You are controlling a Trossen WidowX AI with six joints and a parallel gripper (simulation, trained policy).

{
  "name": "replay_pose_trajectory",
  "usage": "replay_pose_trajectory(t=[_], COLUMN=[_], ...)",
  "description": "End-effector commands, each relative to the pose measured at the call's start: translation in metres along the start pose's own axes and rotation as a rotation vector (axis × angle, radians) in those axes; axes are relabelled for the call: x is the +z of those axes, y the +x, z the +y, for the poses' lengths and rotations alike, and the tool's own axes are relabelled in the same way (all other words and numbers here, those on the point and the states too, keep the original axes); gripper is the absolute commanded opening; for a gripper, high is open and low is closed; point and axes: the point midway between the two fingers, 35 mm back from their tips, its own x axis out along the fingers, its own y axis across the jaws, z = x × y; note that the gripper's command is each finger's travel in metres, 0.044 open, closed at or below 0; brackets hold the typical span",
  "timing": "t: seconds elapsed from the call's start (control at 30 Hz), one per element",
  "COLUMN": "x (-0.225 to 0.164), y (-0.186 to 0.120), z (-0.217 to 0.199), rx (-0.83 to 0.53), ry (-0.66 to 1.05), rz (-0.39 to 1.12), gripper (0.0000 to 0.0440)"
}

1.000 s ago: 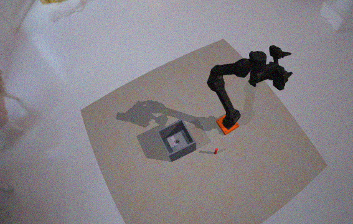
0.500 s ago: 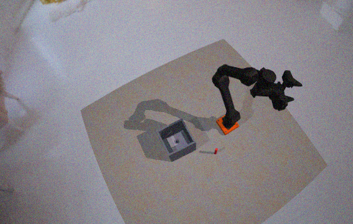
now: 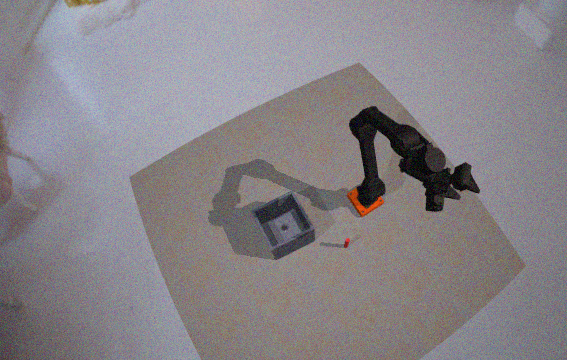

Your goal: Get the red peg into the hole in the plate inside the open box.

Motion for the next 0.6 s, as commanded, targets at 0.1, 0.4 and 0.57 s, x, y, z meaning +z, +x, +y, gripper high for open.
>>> replay_pose_trajectory(t=[0.1, 0.4, 0.57], x=[0.043, 0.092, 0.115], y=[0.003, -0.007, -0.017], z=[-0.03, -0.074, -0.101], rx=[-0.086, -0.191, -0.248], ry=[0.172, 0.403, 0.533], rz=[-0.139, -0.324, -0.424], gripper=[0.044, 0.044, 0.044])
